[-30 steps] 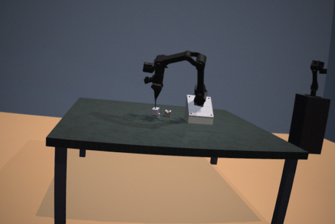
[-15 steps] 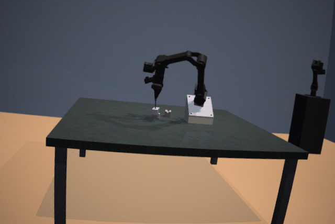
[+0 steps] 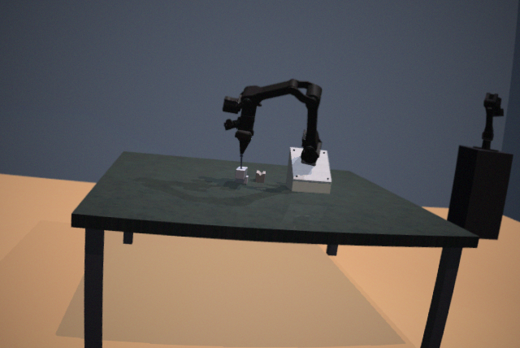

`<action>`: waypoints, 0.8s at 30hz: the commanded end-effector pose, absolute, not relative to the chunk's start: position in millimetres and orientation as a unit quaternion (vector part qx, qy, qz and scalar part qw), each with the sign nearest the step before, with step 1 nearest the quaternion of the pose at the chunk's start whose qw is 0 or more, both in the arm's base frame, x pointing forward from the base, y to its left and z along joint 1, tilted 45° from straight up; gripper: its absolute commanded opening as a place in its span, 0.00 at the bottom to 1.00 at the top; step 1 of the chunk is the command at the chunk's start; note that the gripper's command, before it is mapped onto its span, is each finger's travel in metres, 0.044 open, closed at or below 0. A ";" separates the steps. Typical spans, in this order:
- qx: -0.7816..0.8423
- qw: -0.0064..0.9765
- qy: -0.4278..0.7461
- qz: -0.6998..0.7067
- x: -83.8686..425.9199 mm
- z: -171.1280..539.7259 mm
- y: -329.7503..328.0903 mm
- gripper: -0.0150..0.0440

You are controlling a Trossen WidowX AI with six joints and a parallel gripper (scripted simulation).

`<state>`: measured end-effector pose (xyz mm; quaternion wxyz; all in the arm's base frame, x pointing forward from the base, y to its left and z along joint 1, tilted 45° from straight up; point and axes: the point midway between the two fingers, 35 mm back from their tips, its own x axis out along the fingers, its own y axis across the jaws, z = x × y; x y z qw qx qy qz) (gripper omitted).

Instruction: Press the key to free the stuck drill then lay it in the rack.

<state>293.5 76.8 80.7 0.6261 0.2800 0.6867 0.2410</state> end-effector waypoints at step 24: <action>0.278 0.607 0.700 0.254 283.7 64.7 104.5 0.25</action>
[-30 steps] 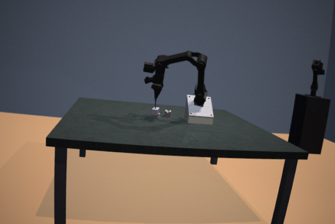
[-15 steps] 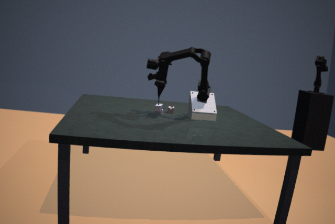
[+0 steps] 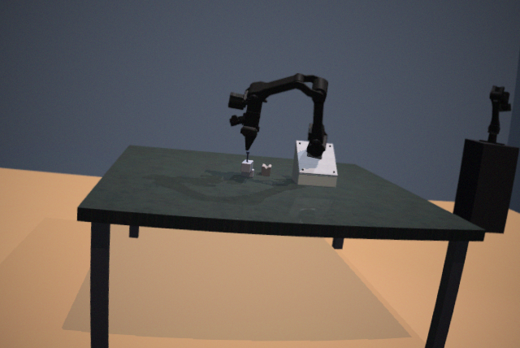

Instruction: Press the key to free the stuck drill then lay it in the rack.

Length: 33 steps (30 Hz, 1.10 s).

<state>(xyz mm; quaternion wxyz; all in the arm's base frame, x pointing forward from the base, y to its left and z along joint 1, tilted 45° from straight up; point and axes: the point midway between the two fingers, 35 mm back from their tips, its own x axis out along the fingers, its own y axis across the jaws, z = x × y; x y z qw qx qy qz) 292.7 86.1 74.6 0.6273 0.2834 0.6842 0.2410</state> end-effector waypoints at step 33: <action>-0.217 0.632 0.336 0.664 272.7 -68.8 15.9 1.00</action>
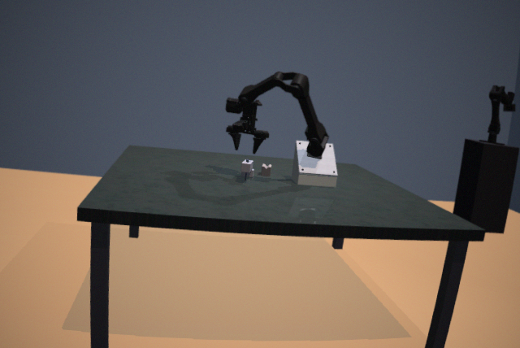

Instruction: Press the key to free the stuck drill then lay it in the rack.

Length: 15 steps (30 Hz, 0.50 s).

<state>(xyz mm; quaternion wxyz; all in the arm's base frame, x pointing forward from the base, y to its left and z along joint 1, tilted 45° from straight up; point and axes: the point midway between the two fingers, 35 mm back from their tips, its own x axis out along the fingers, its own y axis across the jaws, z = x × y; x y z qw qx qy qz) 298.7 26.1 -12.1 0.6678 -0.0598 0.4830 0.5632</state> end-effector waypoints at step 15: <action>-0.235 0.625 0.317 0.673 269.6 -74.8 15.5 1.00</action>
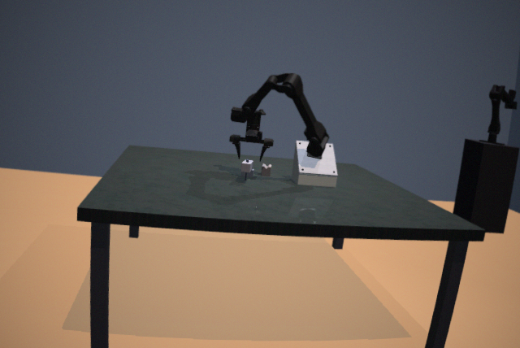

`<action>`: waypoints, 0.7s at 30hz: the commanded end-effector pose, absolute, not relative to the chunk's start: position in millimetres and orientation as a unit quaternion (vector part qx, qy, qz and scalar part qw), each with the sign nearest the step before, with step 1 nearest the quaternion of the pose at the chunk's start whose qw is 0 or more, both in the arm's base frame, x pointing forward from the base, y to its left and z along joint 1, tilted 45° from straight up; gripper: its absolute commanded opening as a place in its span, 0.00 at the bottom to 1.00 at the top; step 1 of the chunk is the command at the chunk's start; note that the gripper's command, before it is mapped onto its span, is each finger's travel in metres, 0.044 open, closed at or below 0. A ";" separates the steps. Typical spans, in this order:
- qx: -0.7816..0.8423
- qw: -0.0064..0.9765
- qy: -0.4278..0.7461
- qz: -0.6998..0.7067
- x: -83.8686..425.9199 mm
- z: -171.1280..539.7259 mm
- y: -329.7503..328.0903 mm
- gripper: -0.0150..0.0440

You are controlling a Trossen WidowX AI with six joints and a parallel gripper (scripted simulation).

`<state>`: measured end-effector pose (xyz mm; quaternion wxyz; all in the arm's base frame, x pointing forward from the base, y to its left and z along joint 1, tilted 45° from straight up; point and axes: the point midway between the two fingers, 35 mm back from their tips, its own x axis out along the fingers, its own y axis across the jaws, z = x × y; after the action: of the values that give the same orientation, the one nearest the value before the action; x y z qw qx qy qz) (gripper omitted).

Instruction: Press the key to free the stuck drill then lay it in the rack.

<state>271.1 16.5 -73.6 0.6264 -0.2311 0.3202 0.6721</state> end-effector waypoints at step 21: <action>-0.235 0.625 0.317 0.673 269.0 -86.2 34.4 1.00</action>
<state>271.7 29.8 -83.9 0.6246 -0.2407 0.3149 0.6729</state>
